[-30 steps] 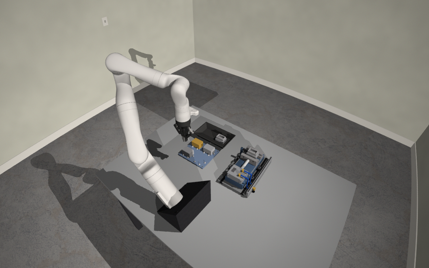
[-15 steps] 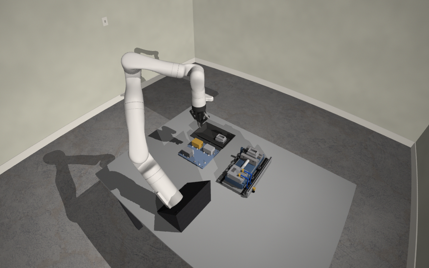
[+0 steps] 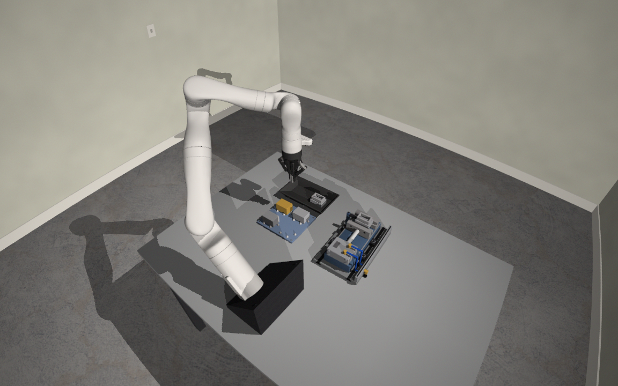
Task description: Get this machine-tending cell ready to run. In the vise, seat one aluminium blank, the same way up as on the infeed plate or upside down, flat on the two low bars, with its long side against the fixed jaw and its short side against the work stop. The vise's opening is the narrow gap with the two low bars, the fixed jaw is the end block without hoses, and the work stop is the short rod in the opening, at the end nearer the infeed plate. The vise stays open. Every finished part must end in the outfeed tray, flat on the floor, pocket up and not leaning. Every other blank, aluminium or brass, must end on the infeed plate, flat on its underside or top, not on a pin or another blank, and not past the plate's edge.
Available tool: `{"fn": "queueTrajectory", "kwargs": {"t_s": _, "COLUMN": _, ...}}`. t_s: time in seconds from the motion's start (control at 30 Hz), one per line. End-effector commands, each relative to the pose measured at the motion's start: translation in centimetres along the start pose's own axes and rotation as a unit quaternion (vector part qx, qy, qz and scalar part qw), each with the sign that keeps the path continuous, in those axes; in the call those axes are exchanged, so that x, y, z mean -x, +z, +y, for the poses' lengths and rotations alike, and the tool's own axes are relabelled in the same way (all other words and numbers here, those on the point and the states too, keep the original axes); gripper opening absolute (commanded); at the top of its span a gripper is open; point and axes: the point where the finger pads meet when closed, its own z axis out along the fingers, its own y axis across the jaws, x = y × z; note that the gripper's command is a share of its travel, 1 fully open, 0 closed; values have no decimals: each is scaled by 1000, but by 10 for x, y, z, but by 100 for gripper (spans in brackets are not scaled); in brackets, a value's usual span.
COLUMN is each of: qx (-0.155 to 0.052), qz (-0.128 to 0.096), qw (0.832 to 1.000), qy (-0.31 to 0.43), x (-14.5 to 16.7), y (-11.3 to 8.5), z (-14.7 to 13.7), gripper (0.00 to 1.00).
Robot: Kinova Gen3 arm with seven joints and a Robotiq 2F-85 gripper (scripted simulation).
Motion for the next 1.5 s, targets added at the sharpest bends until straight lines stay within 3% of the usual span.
{"fn": "queueTrajectory", "kwargs": {"t_s": 0.0, "qx": 0, "qz": 0, "qw": 1000, "qy": 0, "x": 0, "y": 1, "z": 0, "gripper": 0}}
{"fn": "queueTrajectory", "kwargs": {"t_s": 1.47, "qx": 0, "qz": 0, "qw": 1000, "qy": 0, "x": -1, "y": 59, "z": 0, "gripper": 0}}
